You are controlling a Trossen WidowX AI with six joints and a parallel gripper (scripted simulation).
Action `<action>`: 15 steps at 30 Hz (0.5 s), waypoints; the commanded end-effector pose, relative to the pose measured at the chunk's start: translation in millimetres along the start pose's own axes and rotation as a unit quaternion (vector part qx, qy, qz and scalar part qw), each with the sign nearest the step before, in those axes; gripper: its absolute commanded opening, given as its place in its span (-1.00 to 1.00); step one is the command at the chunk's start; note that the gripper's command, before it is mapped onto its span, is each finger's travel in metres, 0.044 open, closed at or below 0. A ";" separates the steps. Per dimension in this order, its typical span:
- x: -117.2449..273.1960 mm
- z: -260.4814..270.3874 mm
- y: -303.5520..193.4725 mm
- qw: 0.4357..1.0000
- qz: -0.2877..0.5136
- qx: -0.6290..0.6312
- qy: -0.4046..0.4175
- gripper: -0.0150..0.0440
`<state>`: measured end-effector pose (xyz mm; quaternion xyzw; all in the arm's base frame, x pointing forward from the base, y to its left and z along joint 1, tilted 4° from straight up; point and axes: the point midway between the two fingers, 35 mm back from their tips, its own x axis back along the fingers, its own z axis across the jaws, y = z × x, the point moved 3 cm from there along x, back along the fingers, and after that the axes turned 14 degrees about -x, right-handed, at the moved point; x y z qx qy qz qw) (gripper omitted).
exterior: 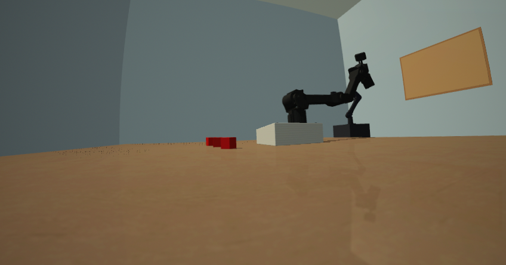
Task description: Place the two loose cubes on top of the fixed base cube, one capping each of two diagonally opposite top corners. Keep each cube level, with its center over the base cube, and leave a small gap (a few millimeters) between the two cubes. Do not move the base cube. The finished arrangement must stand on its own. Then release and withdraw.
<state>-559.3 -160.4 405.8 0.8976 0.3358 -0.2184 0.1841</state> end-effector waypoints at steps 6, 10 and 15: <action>2.3 -62.9 23.1 0.996 -0.017 0.056 -0.065 0.41; 8.5 -110.6 41.3 0.988 -0.030 0.093 -0.117 0.41; 24.6 -177.4 71.0 0.969 -0.047 0.145 -0.193 0.41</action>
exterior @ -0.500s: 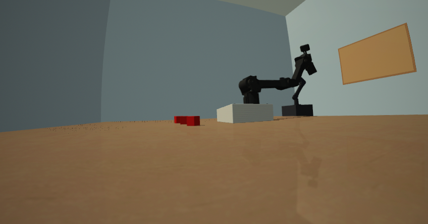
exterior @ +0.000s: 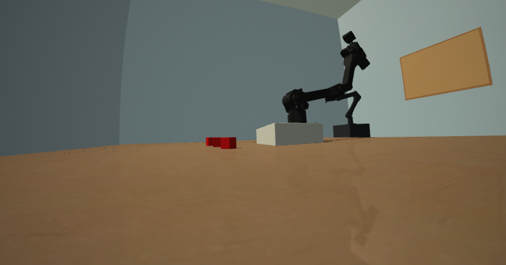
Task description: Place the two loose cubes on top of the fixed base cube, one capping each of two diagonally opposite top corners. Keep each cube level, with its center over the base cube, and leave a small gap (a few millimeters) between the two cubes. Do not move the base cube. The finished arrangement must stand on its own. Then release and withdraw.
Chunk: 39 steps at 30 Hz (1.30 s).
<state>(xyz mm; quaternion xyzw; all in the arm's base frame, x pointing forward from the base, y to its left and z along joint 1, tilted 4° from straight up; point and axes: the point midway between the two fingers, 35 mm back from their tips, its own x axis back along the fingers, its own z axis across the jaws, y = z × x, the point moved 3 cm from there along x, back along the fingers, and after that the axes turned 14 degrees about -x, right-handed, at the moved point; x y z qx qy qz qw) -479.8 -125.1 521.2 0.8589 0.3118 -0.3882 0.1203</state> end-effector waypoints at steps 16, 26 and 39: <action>32.6 -265.7 88.9 0.932 -0.057 0.201 -0.298 0.41; 91.6 -373.3 157.8 0.845 -0.081 0.290 -0.442 0.41; 198.6 -466.9 258.7 0.690 -0.108 0.378 -0.608 0.41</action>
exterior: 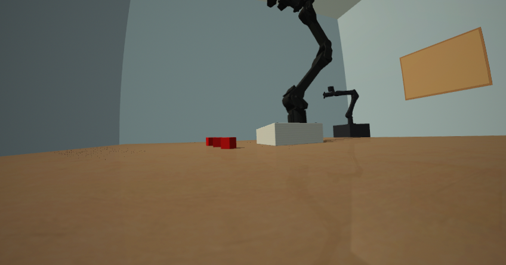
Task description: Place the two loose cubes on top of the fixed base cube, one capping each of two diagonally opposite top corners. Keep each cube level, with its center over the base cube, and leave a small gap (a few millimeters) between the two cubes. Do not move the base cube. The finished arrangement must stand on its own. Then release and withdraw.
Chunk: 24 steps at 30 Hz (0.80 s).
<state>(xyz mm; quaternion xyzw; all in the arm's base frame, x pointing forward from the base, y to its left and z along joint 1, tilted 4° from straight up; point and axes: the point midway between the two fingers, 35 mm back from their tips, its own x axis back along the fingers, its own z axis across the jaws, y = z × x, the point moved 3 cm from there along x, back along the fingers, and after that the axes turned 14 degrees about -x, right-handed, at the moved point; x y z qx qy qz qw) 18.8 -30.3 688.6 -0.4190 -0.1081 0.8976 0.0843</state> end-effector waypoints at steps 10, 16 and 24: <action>-53.6 -160.5 8.7 0.969 -0.017 0.111 -0.218 0.41; -60.5 -232.8 22.0 0.936 -0.022 0.153 -0.316 0.41; -52.8 -323.8 46.5 0.874 -0.025 0.199 -0.443 0.41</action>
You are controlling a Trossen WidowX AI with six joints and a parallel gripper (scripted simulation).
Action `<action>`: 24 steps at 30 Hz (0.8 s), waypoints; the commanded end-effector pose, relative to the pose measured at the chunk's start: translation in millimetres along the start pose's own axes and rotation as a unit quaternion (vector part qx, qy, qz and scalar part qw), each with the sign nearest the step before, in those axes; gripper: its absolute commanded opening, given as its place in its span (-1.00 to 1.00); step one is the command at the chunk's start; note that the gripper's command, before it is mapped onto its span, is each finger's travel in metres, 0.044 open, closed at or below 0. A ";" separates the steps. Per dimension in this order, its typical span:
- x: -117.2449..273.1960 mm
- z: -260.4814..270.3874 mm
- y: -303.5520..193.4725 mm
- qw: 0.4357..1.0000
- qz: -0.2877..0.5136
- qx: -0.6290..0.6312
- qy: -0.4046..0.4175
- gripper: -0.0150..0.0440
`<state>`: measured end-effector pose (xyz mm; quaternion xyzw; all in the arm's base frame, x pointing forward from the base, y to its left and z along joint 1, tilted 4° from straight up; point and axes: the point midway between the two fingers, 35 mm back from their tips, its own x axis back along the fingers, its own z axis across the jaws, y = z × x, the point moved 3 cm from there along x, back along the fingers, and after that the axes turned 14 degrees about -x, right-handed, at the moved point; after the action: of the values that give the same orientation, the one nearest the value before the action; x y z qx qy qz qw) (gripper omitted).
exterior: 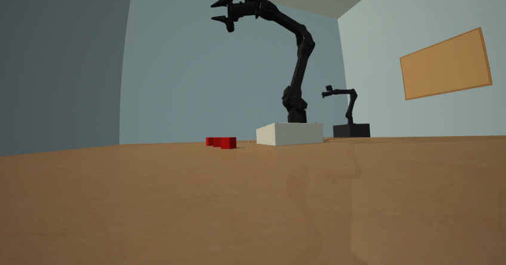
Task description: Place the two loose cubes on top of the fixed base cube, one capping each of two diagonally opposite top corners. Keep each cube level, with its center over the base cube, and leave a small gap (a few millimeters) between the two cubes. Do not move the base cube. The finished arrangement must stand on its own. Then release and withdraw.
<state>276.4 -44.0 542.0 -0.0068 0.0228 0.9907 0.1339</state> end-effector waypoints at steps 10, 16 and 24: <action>-75.3 -128.0 -6.9 0.971 0.015 0.078 -0.228 0.41; -92.9 -188.9 -5.3 0.938 0.027 0.104 -0.329 0.41; -100.1 -268.2 -0.2 0.878 0.050 0.129 -0.459 0.41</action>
<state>375.7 -79.9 307.3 0.4156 0.0859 0.9006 0.0937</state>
